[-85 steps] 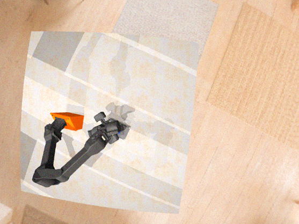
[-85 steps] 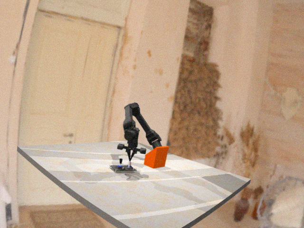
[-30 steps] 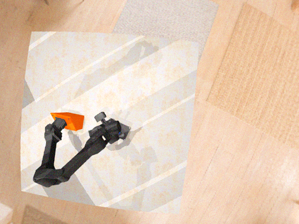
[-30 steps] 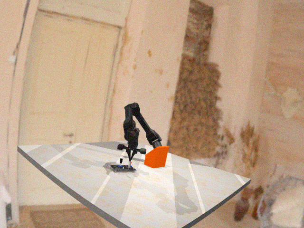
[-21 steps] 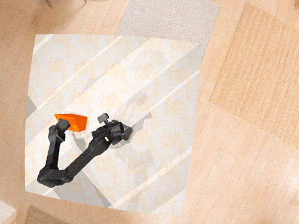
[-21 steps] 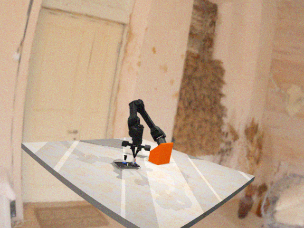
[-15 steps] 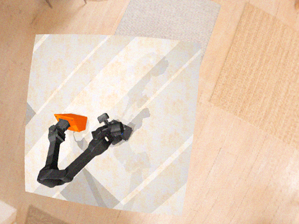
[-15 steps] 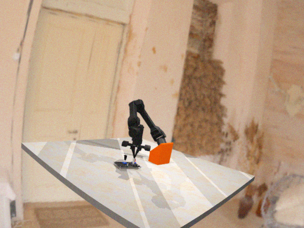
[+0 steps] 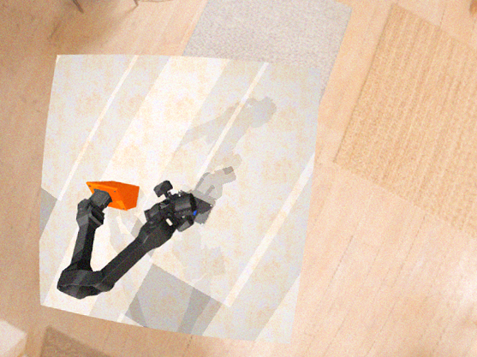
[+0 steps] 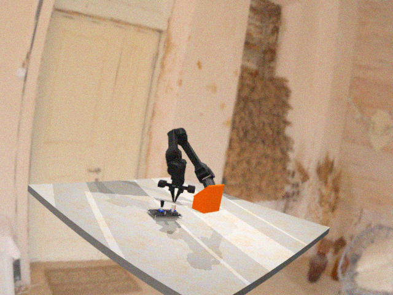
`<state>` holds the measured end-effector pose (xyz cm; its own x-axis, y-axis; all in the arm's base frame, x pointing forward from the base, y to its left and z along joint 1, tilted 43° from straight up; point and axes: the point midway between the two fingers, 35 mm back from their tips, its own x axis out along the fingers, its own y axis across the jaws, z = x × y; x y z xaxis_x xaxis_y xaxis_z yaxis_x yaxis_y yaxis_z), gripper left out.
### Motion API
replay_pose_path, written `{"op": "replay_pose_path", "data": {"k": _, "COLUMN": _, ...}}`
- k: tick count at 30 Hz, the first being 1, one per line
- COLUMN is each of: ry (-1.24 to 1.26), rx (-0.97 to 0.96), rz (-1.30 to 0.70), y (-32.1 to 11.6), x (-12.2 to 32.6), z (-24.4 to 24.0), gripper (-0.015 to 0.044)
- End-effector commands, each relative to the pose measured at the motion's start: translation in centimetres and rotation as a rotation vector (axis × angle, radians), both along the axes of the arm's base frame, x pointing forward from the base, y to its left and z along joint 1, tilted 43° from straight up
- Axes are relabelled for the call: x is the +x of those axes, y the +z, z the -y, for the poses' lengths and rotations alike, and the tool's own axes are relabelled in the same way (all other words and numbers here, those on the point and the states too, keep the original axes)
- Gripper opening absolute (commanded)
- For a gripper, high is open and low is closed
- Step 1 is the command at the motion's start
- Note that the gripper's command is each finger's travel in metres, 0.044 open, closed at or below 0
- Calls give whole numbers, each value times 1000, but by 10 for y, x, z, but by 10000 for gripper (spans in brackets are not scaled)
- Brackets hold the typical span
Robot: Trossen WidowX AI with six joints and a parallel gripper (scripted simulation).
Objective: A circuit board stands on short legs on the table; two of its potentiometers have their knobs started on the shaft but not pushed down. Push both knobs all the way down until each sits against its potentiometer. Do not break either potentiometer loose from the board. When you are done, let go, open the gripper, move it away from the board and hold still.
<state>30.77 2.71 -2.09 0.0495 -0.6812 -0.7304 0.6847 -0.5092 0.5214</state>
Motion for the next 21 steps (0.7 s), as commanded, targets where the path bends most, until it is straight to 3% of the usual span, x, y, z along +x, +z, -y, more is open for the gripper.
{"op": "replay_pose_path", "data": {"k": 1, "ry": -1, "rx": 0, "rz": -2, "y": -1, "x": 0, "z": 1, "gripper": 79}}
{"op": "replay_pose_path", "data": {"k": 6, "ry": -1, "rx": 0, "rz": -2, "y": -1, "x": 0, "z": 1, "gripper": 210}}
{"op": "replay_pose_path", "data": {"k": 14, "ry": 166, "rx": 2, "rz": -91, "y": 7, "x": 3, "z": -11, "gripper": 0}}
{"op": "replay_pose_path", "data": {"k": 21, "ry": 343, "rx": -14, "rz": -257, "y": 9, "x": 5, "z": -11, "gripper": 0}}
